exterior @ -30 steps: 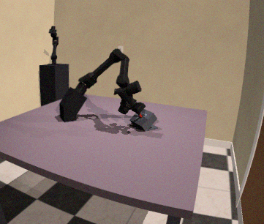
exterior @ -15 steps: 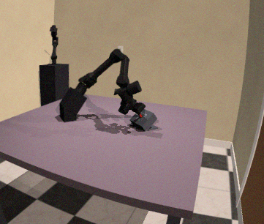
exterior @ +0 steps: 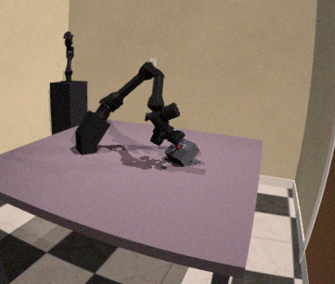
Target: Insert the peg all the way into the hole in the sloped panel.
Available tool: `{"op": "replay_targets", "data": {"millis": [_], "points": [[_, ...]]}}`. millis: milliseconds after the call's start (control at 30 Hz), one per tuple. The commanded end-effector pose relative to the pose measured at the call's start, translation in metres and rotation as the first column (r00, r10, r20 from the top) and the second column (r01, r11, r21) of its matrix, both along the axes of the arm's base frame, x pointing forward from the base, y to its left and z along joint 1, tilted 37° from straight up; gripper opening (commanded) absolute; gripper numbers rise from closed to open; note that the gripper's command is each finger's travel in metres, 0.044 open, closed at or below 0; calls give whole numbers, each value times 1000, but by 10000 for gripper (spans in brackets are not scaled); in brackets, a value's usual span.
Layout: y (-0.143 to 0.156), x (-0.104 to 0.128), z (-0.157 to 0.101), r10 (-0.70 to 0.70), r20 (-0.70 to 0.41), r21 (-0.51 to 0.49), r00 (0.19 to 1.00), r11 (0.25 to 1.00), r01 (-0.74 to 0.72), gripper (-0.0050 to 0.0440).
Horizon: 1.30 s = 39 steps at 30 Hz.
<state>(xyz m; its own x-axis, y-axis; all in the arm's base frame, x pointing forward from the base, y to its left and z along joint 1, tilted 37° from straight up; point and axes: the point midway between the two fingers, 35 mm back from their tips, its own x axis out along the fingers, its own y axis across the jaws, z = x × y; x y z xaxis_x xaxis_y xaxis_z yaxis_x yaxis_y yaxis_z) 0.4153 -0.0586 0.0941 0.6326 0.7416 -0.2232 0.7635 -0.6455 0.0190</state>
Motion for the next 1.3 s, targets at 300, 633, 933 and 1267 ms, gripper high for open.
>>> {"op": "replay_targets", "data": {"millis": [300,633,933,1267], "points": [[0,2,6,-4,16,-9,1000,1000,4,0],[1,3,6,-4,16,-9,1000,1000,4,0],[1,4,6,-4,16,-9,1000,1000,4,0],[2,4,5,-4,16,-9,1000,1000,4,0]]}}
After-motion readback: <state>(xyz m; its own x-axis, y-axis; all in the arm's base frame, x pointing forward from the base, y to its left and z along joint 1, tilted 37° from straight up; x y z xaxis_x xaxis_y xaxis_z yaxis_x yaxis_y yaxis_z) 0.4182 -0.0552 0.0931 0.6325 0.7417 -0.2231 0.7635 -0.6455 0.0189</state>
